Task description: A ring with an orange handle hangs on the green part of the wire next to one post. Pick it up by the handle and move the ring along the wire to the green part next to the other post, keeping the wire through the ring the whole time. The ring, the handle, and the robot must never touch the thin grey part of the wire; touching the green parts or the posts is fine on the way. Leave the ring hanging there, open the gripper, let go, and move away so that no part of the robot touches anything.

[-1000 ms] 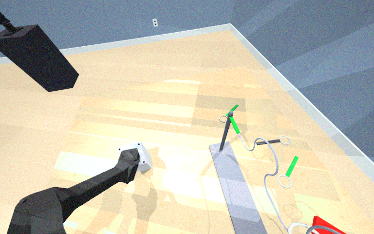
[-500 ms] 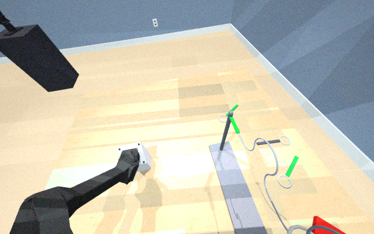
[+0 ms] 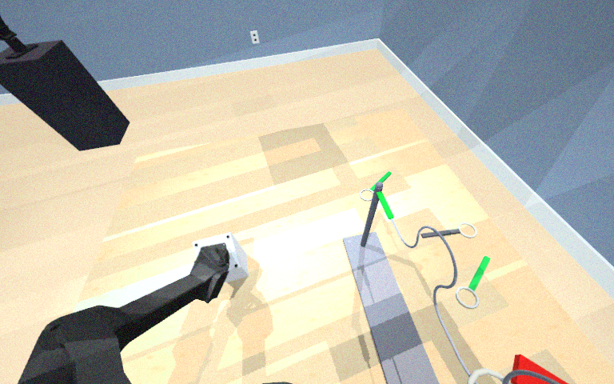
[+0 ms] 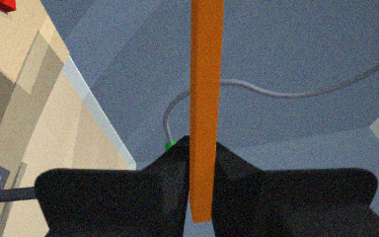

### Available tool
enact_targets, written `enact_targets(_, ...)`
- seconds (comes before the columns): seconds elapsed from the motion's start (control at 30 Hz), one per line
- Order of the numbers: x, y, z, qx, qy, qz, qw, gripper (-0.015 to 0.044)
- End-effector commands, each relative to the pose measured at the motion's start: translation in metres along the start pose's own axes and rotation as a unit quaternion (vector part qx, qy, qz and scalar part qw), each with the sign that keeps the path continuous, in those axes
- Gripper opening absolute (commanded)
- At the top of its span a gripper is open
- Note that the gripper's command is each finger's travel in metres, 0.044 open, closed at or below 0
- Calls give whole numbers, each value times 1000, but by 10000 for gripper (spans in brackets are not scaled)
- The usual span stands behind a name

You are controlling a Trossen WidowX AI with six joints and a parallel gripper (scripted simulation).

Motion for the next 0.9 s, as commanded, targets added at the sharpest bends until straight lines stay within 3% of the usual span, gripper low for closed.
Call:
enact_targets(0.0,3,-3,16,30,45,3,999,-150)
enact_targets(0.87,43,-32,88,189,317,26,929,-150)
Point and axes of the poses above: the point midway between the two fingers, 35 mm back from their tips, its own y axis out along the fingers, its own z axis across the jaws, x = y × z, the point moved 2 cm from there along -y, back along the fingers, and after that the axes turned 5 degrees about -y, right-handed, at the moved point
